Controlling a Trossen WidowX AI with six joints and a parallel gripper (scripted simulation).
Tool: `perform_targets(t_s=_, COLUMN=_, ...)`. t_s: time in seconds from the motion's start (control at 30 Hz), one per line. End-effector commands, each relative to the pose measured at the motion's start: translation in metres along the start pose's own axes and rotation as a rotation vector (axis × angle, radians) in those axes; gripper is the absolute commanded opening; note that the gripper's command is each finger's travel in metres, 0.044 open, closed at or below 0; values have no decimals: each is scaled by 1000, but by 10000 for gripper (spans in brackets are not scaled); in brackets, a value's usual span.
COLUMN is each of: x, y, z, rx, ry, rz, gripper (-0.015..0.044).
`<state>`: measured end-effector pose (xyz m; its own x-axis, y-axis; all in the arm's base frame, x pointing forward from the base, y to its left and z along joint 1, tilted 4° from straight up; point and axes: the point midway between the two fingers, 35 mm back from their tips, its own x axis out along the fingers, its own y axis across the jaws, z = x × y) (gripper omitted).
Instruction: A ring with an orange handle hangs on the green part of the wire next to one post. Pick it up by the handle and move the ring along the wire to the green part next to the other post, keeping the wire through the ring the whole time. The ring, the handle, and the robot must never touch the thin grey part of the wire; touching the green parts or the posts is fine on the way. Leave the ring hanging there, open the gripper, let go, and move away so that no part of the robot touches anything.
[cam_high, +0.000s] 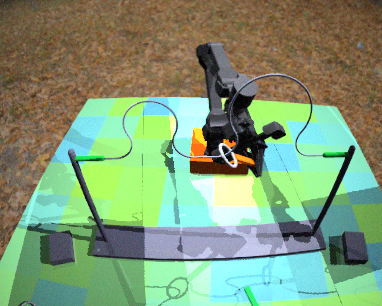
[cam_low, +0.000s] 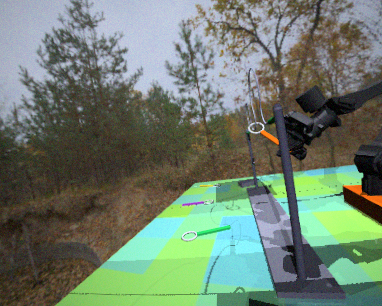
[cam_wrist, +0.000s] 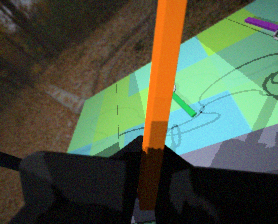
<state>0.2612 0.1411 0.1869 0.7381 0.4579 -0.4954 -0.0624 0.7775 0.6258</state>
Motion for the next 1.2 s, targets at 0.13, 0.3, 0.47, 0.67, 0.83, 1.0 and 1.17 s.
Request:
perform_targets(t_s=0.13, x=-5, y=24, z=5, rx=112, ry=6, rz=78, gripper=-150)
perform_targets(t_s=0.3, x=-8, y=36, z=7, rx=181, ry=15, rz=118, gripper=-150)
perform_targets(t_s=0.47, x=-10, y=46, z=9, rx=239, ry=22, rz=152, gripper=-150)
perform_targets(t_s=0.67, x=-14, y=56, z=12, rx=302, ry=30, rz=188, gripper=-150)
perform_targets(t_s=0.83, x=-16, y=63, z=14, rx=347, ry=36, rz=214, gripper=-150)
perform_targets(t_s=1.0, x=-19, y=70, z=17, rx=393, ry=41, rz=240, gripper=-150)
perform_targets(t_s=1.17, x=-21, y=76, z=20, rx=433, ry=46, rz=263, gripper=-150)
